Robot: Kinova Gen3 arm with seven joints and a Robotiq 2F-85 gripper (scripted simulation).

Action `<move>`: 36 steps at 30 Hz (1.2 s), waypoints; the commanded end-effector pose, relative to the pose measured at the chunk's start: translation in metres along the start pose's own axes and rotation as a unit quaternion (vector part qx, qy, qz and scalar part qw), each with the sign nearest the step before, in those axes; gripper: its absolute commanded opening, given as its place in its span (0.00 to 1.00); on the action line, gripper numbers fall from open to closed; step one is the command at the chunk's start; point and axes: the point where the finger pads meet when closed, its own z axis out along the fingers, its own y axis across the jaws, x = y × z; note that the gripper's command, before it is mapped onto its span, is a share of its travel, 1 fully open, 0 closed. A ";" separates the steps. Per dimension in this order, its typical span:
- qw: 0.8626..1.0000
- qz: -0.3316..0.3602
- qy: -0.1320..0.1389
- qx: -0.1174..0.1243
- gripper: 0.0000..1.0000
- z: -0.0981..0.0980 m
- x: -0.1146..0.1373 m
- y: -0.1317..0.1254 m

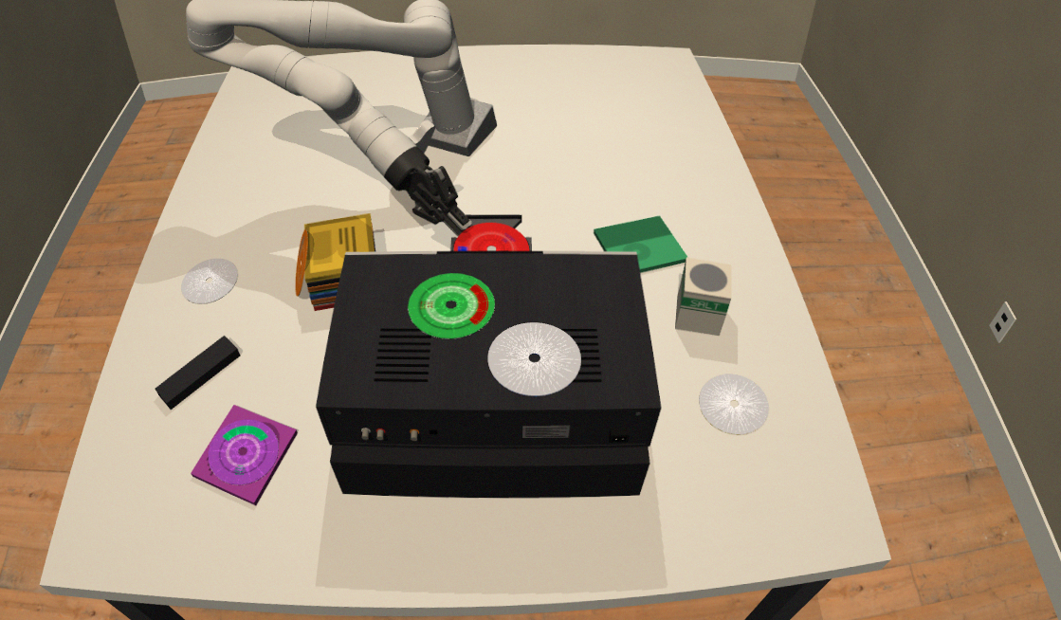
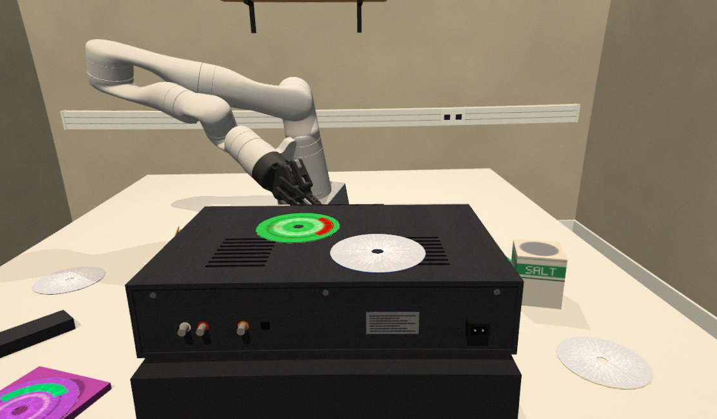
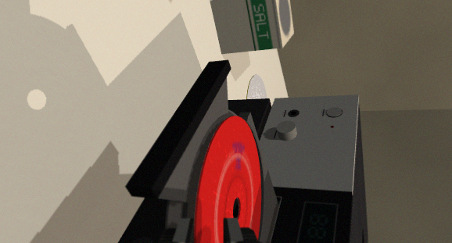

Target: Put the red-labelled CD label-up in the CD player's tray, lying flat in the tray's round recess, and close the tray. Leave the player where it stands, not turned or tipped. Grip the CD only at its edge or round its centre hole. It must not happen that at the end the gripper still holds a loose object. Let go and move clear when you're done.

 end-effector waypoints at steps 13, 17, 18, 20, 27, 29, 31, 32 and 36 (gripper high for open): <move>1.000 -0.004 -0.004 0.005 0.24 0.001 -0.003 -0.001; 1.000 -0.004 -0.004 0.010 0.24 0.001 -0.003 -0.001; 1.000 -0.004 -0.004 0.012 0.24 0.001 -0.003 -0.001; 1.000 -0.004 -0.004 0.012 0.24 0.001 -0.003 -0.001; 1.000 -0.004 -0.003 0.027 0.24 0.001 -0.003 0.000; 0.999 -0.004 -0.003 0.034 0.24 0.002 -0.003 0.001; 0.999 -0.004 -0.003 0.040 0.24 0.002 -0.002 0.001; 0.999 -0.004 -0.003 0.044 0.24 0.002 -0.003 0.001; 0.998 -0.003 -0.002 0.056 0.24 0.002 -0.002 0.002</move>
